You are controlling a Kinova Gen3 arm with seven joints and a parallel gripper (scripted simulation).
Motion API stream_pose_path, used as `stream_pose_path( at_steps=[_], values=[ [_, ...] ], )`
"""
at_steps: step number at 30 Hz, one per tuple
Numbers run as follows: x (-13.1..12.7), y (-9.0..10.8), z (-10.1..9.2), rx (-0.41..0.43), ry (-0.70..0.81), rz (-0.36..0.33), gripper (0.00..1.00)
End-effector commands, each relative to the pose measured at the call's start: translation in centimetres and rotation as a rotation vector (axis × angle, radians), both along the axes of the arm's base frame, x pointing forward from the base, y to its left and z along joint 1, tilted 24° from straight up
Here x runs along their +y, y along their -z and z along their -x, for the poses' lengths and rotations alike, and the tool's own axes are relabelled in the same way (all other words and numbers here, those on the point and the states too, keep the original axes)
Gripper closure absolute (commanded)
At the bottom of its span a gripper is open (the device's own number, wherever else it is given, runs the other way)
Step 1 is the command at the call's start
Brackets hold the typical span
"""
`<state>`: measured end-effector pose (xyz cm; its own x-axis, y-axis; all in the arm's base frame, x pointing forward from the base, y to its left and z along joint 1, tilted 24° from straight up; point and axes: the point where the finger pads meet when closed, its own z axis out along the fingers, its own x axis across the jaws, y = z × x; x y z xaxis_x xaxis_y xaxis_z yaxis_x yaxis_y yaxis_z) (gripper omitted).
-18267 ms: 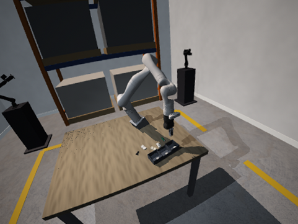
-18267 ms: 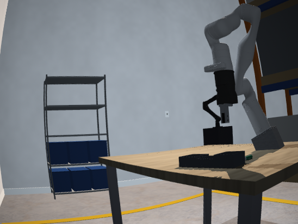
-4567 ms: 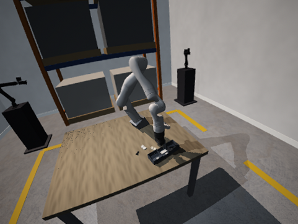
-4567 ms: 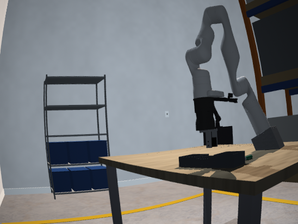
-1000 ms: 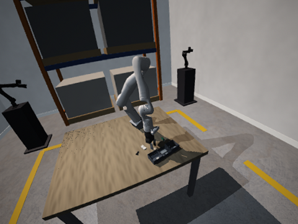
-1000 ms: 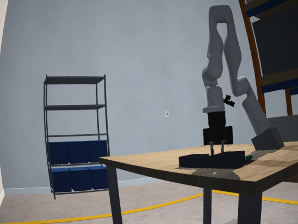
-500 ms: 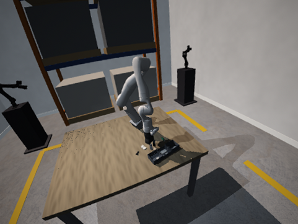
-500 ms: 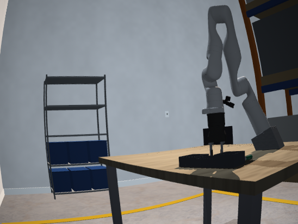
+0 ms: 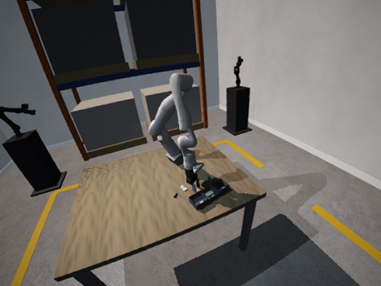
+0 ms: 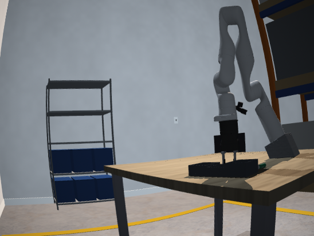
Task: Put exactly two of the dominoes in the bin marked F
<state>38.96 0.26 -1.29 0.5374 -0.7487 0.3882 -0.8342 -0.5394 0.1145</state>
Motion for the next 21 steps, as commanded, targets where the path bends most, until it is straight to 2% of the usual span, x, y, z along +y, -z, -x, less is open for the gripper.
stream_pose_path(
  at_steps=[1, 17, 18, 21],
  values=[
    [-0.21, 0.34, -0.56, -0.009, -0.002, 0.000, 0.21],
    [-0.42, 0.46, -0.41, -0.005, 0.003, -0.001, 0.21],
    [-0.42, 0.46, -0.41, -0.005, 0.003, -0.001, 0.51],
    [-0.42, 0.46, -0.41, -0.005, 0.003, -0.001, 0.51]
  ],
)
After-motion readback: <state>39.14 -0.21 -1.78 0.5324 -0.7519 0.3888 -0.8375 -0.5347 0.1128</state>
